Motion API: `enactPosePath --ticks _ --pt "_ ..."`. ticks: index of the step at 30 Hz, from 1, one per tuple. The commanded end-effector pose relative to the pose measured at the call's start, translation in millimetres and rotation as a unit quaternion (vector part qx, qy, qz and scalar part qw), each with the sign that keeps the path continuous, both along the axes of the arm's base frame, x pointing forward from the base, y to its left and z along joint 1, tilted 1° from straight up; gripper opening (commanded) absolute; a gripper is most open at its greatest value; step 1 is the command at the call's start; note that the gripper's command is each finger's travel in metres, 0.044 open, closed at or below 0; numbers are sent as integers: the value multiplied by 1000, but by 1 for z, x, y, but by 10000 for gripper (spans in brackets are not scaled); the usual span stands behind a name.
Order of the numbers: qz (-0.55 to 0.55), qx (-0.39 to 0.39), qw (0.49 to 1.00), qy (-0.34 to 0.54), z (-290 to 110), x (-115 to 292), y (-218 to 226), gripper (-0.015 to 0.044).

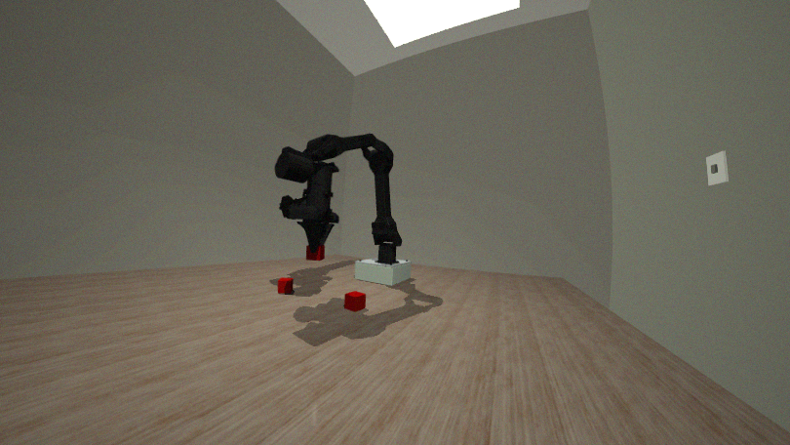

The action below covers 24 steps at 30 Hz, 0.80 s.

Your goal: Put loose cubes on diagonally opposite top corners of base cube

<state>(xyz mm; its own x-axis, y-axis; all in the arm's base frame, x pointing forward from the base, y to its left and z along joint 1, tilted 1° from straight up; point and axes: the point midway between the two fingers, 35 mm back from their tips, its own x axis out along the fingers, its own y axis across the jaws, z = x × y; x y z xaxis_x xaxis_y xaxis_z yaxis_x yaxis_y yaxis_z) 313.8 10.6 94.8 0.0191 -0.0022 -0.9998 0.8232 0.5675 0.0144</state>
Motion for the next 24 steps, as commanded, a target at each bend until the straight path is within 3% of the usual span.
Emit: enactPosePath --ticks 1,24 --pt "-3 -2 1000 -6 9 0 -1 105" --pt "45 2 999 -13 -18 -5 55 105"
